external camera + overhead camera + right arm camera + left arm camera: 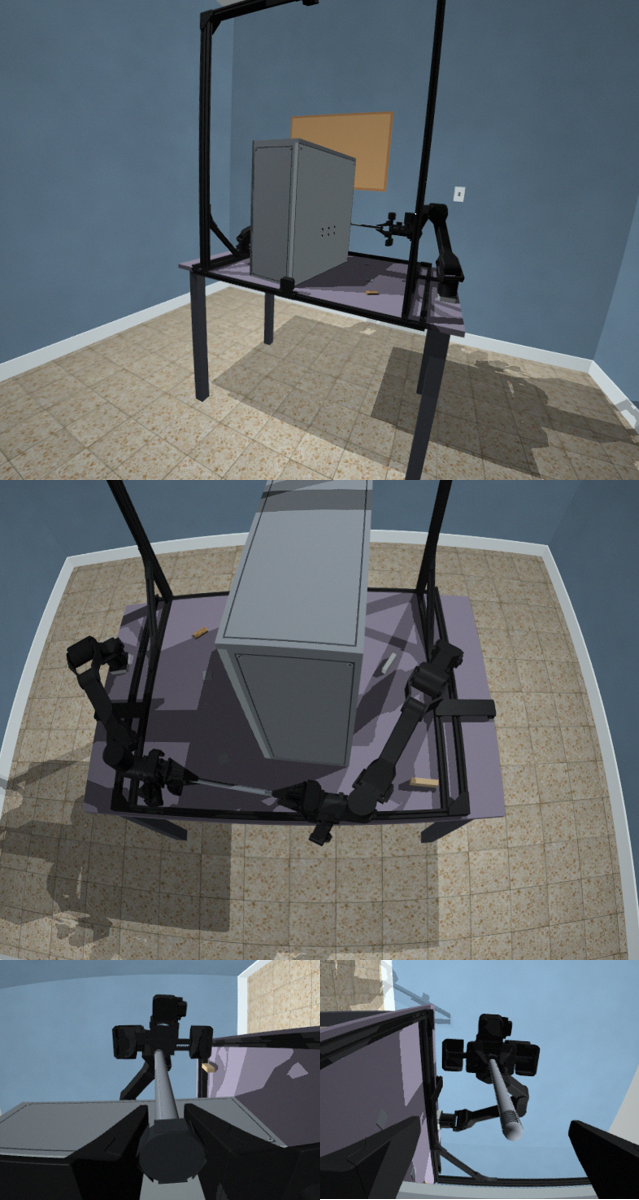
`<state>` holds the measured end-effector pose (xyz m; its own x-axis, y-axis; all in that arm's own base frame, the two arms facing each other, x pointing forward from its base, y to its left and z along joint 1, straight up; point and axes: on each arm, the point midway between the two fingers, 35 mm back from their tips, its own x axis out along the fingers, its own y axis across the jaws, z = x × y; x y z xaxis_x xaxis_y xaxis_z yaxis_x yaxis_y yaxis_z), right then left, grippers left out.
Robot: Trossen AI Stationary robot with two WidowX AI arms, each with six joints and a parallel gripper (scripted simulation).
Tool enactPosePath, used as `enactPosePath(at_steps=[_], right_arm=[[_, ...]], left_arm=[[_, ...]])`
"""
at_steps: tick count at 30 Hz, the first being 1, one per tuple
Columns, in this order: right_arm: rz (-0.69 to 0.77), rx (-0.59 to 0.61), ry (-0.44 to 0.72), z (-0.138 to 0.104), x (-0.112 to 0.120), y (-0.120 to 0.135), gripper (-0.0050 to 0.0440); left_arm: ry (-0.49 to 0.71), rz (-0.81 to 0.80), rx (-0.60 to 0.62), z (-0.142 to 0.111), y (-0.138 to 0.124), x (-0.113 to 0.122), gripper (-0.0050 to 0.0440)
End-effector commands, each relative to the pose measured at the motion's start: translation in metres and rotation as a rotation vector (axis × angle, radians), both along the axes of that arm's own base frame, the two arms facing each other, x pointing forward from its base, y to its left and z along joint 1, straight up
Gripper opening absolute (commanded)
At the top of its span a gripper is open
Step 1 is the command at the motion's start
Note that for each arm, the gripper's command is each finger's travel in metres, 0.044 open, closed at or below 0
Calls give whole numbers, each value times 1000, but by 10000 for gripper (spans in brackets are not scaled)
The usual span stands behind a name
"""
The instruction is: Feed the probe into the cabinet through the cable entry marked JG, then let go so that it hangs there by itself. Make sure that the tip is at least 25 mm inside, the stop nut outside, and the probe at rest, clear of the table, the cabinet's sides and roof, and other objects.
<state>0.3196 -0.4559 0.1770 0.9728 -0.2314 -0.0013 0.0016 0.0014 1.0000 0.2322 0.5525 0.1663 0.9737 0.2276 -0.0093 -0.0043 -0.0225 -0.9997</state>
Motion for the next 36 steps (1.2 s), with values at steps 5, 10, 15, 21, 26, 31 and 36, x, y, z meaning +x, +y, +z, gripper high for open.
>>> enactPosePath(at_steps=[5, 10, 15, 21, 26, 31, 36], right_arm=[[-2, 1, -2, 0, 0, -1, 0], [-2, 1, -2, 0, 0, -1, 0], [-2, 1, -2, 0, 0, -1, 0], [-2, 1, -2, 0, 0, -1, 0], [-2, 1, -2, 0, 0, -1, 0], [-2, 1, -2, 0, 0, -1, 0], [-2, 1, -2, 0, 0, -1, 0]], left_arm=[[0, 6, 0, 0, 1, 0, 440], [22, 78, 119, 26, 7, -23, 440], [48, 198, 294, 92, 3, -43, 440], [79, 324, 468, 159, -13, -64, 440], [122, 477, 663, 232, -43, -90, 440], [175, 641, 854, 299, -87, -118, 440], [213, 750, 968, 337, -122, -135, 440]])
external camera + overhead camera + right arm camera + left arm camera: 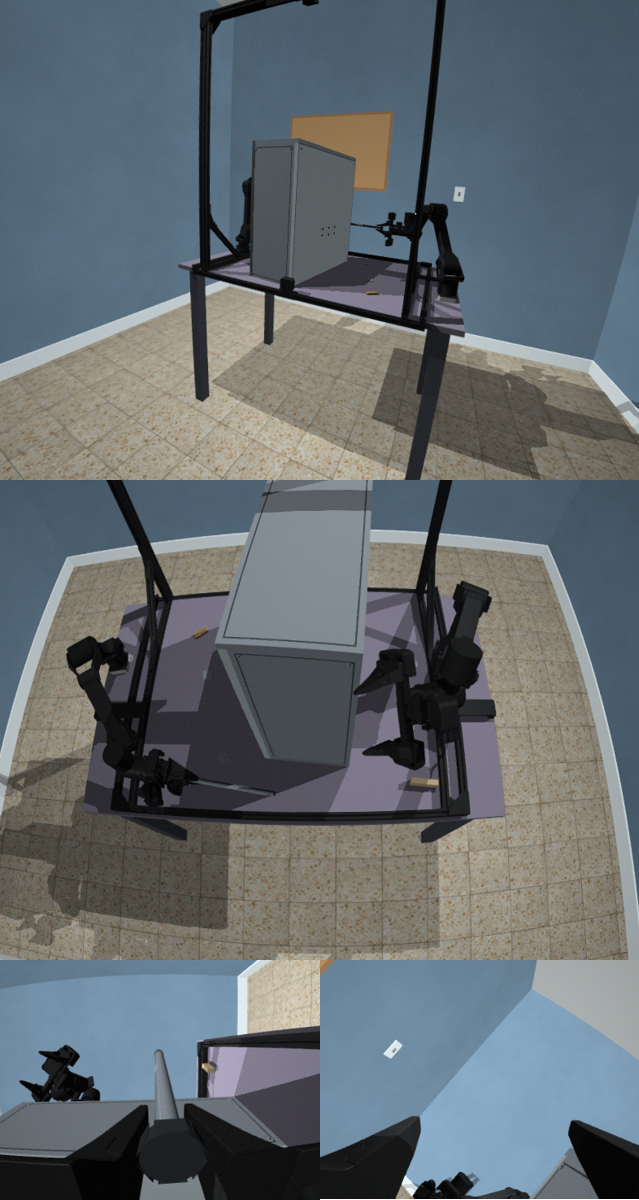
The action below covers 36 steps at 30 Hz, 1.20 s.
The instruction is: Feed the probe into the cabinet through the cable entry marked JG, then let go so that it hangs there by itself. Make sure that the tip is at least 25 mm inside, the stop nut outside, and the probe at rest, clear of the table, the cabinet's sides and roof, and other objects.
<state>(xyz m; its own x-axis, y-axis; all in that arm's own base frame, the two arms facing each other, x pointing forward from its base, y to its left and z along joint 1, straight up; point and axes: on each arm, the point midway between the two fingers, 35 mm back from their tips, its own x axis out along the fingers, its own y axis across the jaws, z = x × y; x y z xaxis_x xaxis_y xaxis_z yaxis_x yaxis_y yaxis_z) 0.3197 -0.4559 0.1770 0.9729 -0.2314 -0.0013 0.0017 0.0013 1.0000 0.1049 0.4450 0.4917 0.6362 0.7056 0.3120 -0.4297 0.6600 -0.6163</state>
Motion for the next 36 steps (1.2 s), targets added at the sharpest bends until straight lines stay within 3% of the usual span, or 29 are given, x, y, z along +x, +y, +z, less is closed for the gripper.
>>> enactPosePath(at_steps=[1, 5, 8, 13, 15, 17, 28, 31, 36], right_arm=[[-2, 1, -2, 0, 0, -1, 0], [-2, 1, -2, 0, 0, -1, 0], [-2, 1, -2, 0, 0, -1, 0], [-2, 1, -2, 0, 0, -1, 0], [-2, 1, -2, 0, 0, -1, 0], [-2, 1, -2, 0, 0, -1, 0], [-2, 1, -2, 0, 0, -1, 0], [-2, 1, -2, 0, 0, -1, 0], [-2, 1, -2, 0, 0, -1, 0]], left_arm=[[21, 98, 78, 24, -28, -14, 440], [58, 276, 237, 69, -89, -39, 440], [78, 382, 324, 89, -128, -52, 440], [116, 610, 486, 118, -214, -77, 440], [128, 707, 546, 125, -251, -86, 440], [128, 707, 546, 125, -251, -86, 440], [234, 1129, 938, 134, -452, -102, 440], [244, 1182, 984, 131, -477, -104, 440], [244, 1185, 987, 131, -479, -104, 440]])
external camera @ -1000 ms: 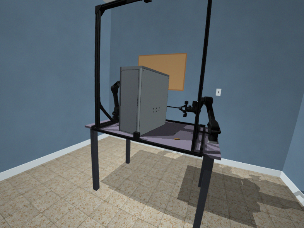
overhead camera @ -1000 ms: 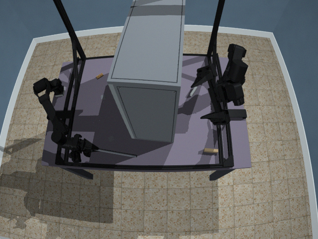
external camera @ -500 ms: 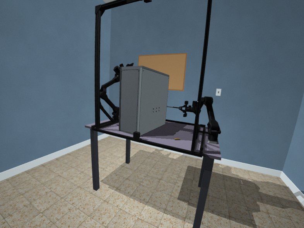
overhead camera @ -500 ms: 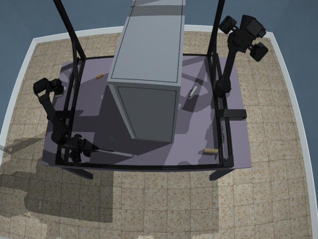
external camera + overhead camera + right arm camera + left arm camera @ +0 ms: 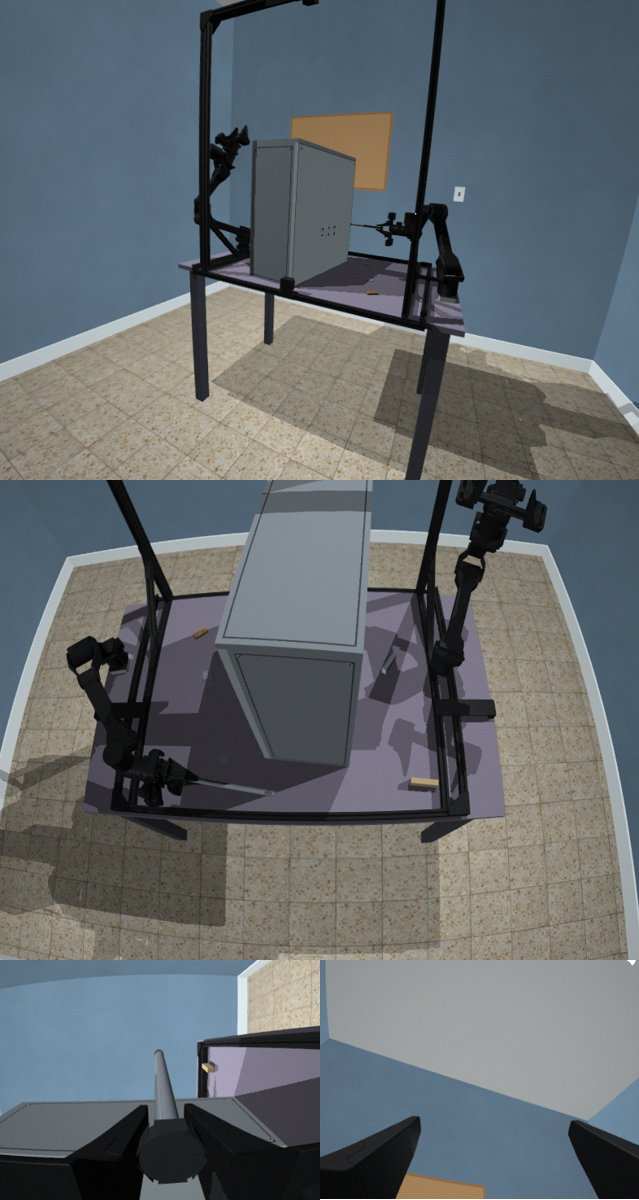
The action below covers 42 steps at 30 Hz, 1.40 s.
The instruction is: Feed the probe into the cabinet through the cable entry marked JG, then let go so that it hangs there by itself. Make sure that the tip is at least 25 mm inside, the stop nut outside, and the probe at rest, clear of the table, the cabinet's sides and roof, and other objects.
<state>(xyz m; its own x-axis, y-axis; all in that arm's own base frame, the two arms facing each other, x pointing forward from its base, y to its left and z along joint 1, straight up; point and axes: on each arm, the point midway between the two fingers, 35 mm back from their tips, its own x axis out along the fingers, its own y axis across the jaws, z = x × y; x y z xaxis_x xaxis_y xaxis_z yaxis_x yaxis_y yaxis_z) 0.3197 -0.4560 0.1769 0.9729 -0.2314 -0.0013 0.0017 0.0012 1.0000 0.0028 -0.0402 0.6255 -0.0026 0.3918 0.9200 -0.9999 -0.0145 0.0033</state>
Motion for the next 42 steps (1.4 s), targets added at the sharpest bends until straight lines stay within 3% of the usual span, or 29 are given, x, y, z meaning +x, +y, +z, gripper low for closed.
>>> enactPosePath(at_steps=[1, 4, 13, 15, 30, 32, 39, 42], right_arm=[[-2, 1, -2, 0, 0, -1, 0], [-2, 1, -2, 0, 0, -1, 0], [-2, 1, -2, 0, 0, -1, 0], [-2, 1, -2, 0, 0, -1, 0], [-2, 1, -2, 0, 0, -1, 0], [-2, 1, -2, 0, 0, -1, 0], [-2, 1, -2, 0, 0, -1, 0], [-2, 1, -2, 0, 0, -1, 0]], left_arm=[[-4, 15, -18, -3, 7, -2, 440], [-5, -56, -20, -3, 7, -4, 440], [-7, -495, -36, -5, 14, -18, 440], [-7, -495, -36, -5, 14, -18, 440], [7, -1223, -32, -4, 30, -32, 440], [7, -1223, -32, -4, 30, -32, 440], [11, -1554, -19, -3, 39, -36, 440], [12, -1585, -17, -3, 40, -36, 440]])
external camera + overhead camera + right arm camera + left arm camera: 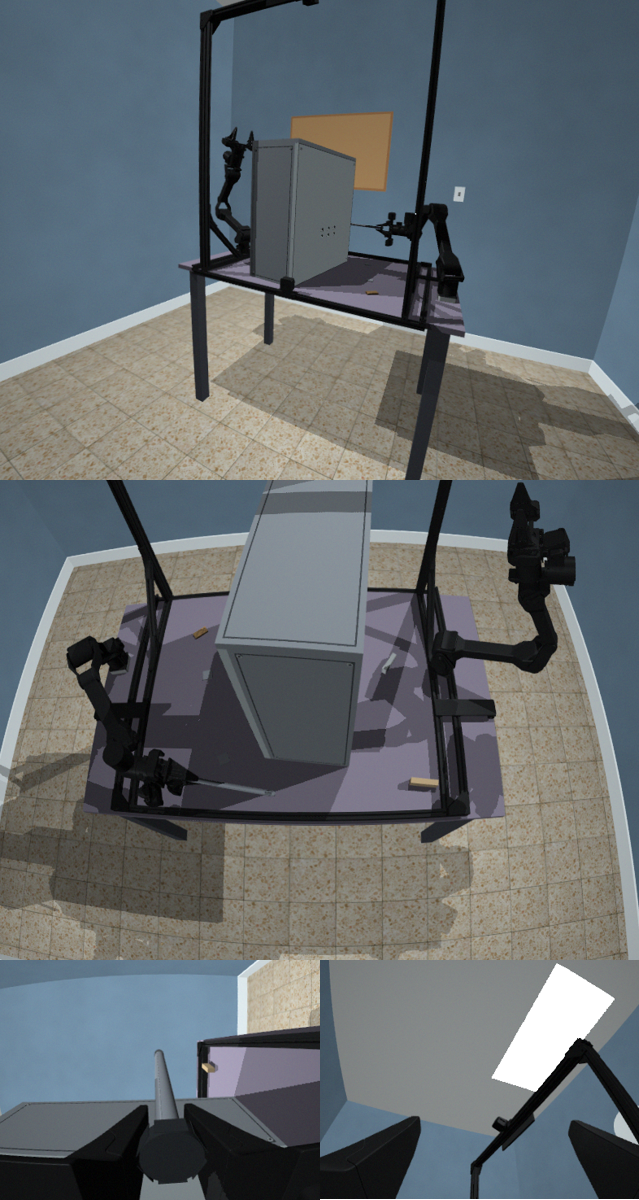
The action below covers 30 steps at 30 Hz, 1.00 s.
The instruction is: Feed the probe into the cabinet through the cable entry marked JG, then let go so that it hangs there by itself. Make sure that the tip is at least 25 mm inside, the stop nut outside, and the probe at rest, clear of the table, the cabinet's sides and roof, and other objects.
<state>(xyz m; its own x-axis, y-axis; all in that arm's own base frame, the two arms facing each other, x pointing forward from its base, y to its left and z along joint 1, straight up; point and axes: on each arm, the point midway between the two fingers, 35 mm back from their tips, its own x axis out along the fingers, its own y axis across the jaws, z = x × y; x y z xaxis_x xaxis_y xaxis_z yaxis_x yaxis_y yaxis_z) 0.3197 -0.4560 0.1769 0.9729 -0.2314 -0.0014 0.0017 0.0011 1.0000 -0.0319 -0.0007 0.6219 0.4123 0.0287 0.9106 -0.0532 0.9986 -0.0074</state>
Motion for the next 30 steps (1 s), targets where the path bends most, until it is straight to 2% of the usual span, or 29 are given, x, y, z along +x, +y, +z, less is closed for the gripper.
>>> enactPosePath(at_steps=[1, 7, 19, 25, 30], right_arm=[[-2, 1, -2, 1, 0, -1, 0], [-2, 1, -2, 1, 0, -1, 0], [-2, 1, -2, 1, 0, -1, 0], [-2, 1, -2, 1, 0, -1, 0], [-2, 1, -2, 1, 0, -1, 0]], left_arm=[[-5, -53, 8, 1, 1, -2, 440], [-5, -21, 8, 1, 0, -2, 440], [-3, 524, 9, 1, -18, 4, 440], [-6, 531, 13, 0, -18, 5, 440], [-51, 510, 102, -20, -11, 35, 440]])
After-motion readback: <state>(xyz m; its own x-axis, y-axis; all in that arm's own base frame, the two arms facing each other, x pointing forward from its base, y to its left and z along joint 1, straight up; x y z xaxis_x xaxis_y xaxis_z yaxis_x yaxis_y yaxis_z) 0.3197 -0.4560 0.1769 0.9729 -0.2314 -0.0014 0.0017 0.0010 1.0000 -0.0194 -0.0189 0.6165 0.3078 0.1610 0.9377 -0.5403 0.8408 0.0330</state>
